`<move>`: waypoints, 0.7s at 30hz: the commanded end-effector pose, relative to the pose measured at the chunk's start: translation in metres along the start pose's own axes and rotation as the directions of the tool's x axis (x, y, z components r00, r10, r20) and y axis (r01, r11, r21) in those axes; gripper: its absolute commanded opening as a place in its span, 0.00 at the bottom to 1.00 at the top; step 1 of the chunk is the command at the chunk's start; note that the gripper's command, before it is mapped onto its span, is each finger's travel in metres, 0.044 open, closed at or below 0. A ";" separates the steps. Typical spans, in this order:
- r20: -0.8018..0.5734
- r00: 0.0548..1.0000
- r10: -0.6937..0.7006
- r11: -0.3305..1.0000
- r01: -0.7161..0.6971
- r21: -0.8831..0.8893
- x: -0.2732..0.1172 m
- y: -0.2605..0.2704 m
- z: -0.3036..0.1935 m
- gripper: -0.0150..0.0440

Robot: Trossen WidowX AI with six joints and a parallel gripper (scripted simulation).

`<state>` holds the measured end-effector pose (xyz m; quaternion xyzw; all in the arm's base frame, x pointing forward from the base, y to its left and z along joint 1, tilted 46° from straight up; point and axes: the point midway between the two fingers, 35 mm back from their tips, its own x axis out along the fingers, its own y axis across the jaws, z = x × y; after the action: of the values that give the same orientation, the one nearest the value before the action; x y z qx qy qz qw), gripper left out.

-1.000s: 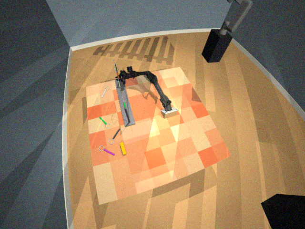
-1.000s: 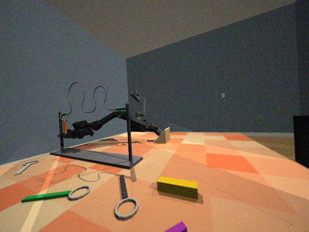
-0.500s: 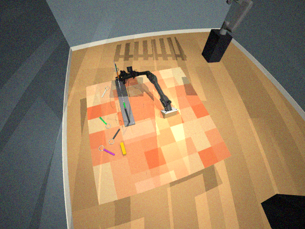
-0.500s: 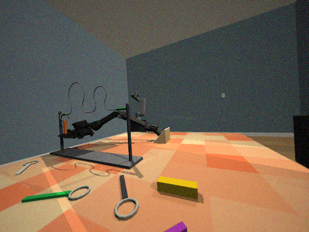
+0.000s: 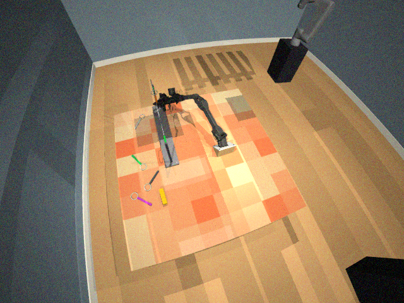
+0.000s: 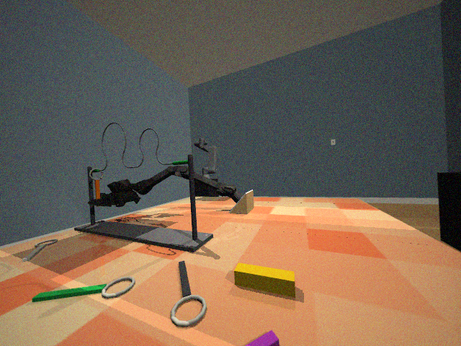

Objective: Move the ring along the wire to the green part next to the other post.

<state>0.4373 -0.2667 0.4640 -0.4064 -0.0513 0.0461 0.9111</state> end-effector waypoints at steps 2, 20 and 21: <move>0.000 1.000 -0.005 1.000 0.005 0.001 0.000 0.000 0.007 0.00; 0.001 1.000 -0.010 1.000 0.010 0.001 0.000 0.001 0.015 0.00; 0.001 1.000 -0.010 1.000 0.010 0.001 0.000 0.001 0.015 0.00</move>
<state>0.4351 -0.2544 0.4740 -0.4082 -0.0550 0.0428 0.9102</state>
